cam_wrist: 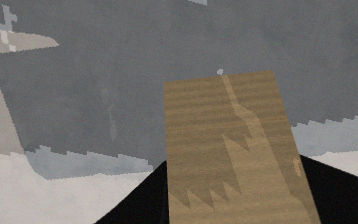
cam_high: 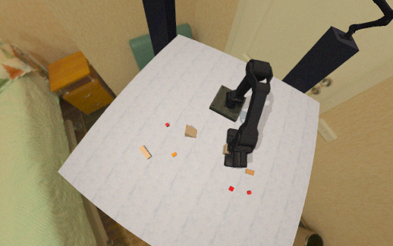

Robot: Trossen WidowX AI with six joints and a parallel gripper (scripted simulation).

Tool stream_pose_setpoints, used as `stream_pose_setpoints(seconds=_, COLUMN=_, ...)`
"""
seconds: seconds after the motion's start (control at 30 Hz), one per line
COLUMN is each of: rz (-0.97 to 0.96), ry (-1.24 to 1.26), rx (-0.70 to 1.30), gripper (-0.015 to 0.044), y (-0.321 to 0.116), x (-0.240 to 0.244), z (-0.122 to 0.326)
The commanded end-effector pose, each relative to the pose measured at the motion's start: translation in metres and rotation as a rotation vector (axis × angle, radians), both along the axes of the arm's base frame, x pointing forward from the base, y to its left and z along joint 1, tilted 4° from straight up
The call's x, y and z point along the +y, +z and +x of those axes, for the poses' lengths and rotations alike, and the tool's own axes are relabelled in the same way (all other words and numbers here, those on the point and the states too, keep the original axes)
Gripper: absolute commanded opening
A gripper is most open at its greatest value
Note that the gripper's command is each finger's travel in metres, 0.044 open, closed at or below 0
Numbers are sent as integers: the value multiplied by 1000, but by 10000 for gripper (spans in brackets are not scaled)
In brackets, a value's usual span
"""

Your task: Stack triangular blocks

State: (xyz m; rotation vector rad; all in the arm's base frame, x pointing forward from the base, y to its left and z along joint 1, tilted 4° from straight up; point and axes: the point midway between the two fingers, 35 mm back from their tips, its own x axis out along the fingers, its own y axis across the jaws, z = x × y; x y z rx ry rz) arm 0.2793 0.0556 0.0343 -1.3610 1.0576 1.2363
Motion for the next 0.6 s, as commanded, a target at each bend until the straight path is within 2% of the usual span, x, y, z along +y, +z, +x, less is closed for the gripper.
stream_pose_setpoints(seconds=0.0, rz=-2, ry=-5, rx=4, gripper=0, y=-3, x=0, z=0)
stream_pose_setpoints(seconds=0.03, rz=-2, ry=-5, rx=4, gripper=0, y=-3, x=0, z=0)
stream_pose_setpoints(seconds=0.57, rz=0, ry=0, rx=2, gripper=420, y=-1, x=0, z=0)
